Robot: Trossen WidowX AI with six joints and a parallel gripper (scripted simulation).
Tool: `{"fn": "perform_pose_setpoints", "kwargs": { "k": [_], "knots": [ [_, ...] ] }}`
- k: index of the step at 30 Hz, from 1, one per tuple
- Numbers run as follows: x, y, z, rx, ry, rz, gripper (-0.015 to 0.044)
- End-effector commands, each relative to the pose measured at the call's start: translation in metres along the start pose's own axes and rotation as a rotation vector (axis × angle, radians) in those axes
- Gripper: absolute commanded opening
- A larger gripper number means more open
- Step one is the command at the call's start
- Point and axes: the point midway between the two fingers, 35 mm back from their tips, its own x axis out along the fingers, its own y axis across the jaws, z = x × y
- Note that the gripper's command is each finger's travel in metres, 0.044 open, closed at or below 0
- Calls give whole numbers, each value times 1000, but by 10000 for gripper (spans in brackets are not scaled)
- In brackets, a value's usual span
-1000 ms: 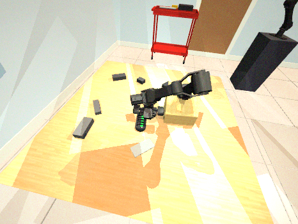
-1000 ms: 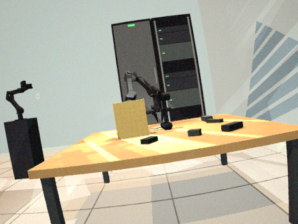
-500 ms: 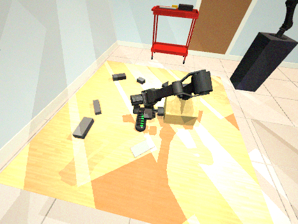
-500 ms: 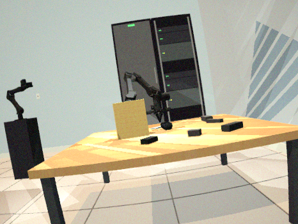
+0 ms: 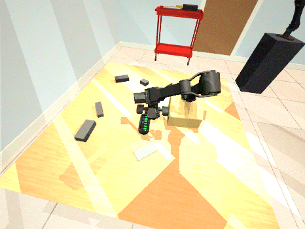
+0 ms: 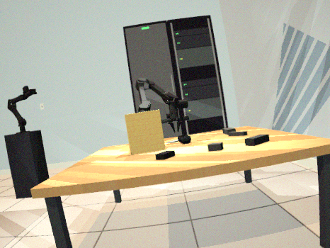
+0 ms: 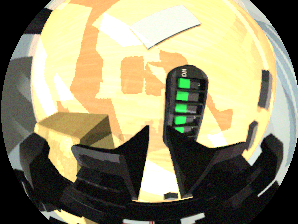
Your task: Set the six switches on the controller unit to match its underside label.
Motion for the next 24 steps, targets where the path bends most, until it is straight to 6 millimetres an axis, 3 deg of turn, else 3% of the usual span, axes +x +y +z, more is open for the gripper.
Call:
{"fn": "perform_pose_setpoints", "kwargs": {
  "k": [1,8,22,24],
  "knots": [
    [-27,-1,4,-14,-13,-14,184],
    [-29,-2,3,-14,-11,-14,368],
    [-29,-2,3,-14,-11,-14,0],
    [-29,-2,3,-14,-11,-14,0]
  ]
}}
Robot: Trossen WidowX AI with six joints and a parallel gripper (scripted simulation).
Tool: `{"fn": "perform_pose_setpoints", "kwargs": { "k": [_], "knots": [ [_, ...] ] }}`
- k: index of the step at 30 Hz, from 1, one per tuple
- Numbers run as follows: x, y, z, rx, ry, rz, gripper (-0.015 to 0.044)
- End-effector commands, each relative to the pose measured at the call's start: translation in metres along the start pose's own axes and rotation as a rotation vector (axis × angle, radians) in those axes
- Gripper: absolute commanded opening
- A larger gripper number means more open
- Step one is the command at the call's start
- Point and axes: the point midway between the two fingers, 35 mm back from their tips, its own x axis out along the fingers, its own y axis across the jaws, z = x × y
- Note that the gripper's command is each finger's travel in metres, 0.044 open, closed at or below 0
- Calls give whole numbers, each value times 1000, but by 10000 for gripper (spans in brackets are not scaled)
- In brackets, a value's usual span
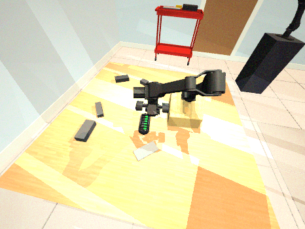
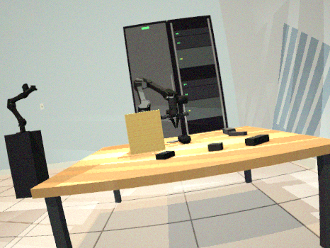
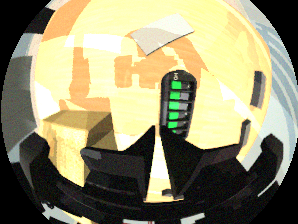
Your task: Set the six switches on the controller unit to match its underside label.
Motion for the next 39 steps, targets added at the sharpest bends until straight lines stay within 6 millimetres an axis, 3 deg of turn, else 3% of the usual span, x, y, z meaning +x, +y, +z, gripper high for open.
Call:
{"fn": "perform_pose_setpoints", "kwargs": {
  "k": [1,8,25,27,31,39],
  "knots": [
    [0,0,1,-6,-5,2,0],
    [0,0,1,-6,-5,2,0],
    [0,0,0,0,0,0,440],
    [0,0,0,0,0,0,440],
    [1,-9,5,-7,4,18,335],
    [17,-57,29,-25,10,129,125]
  ]
}}
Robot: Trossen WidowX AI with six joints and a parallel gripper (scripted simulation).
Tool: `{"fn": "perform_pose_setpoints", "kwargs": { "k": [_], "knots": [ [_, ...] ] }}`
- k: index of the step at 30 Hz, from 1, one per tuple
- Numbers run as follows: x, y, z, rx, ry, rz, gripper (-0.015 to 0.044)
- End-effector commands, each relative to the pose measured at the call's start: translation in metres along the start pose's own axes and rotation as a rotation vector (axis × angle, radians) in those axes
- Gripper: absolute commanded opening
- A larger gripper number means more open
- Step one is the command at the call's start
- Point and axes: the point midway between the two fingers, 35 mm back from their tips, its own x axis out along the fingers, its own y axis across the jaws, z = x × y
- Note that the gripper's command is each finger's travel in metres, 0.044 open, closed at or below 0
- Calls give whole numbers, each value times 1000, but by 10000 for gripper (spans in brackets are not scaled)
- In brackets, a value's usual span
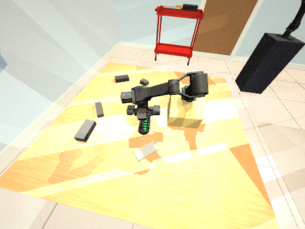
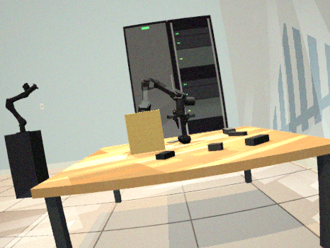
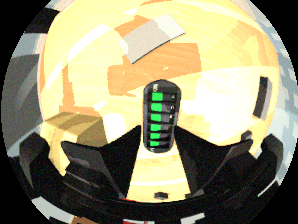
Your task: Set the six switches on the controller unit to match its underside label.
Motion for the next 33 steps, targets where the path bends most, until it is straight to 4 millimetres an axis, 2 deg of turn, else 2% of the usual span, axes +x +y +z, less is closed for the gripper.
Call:
{"fn": "perform_pose_setpoints", "kwargs": {
  "k": [1,5,10,15,33],
  "knots": [
    [8,-20,9,-6,1,59,99],
    [19,-42,19,1,-6,126,0],
    [34,-63,29,9,-13,198,0],
    [36,-64,29,9,-13,201,0],
    [65,-69,30,10,-13,201,0]
  ]
}}
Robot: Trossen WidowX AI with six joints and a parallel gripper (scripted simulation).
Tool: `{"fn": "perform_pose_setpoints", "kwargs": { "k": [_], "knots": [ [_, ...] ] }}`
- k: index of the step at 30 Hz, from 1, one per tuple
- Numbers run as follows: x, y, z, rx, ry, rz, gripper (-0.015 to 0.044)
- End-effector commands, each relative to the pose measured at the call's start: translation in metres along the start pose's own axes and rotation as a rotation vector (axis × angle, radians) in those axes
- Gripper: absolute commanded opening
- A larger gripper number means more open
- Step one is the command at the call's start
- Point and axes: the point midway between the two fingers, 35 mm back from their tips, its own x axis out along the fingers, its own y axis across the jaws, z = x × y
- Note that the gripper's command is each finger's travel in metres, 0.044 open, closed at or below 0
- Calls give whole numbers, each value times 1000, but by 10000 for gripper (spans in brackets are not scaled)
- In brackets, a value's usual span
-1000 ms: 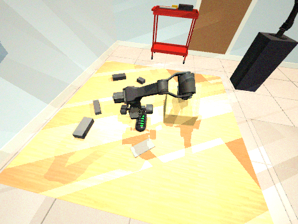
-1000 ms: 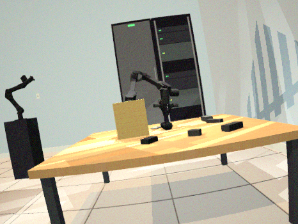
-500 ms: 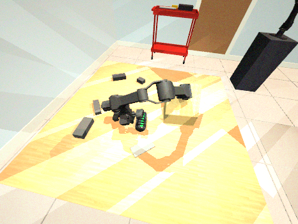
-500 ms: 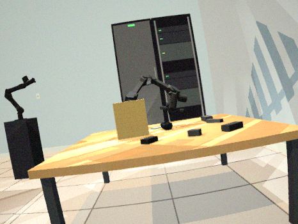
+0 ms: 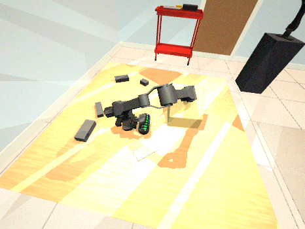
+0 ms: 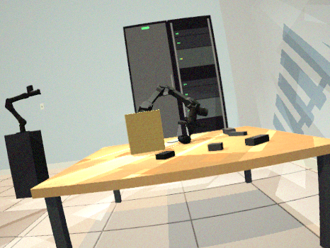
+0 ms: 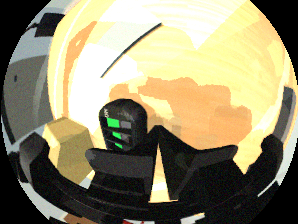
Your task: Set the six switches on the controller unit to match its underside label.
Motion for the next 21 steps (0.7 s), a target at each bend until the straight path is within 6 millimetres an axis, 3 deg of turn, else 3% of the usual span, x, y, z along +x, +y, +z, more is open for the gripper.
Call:
{"fn": "perform_pose_setpoints", "kwargs": {
  "k": [1,13,21],
  "knots": [
    [8,-1,0,8,-6,5,0],
    [26,-6,1,7,-8,6,0],
    [28,-5,1,7,-8,6,0]
  ]
}}
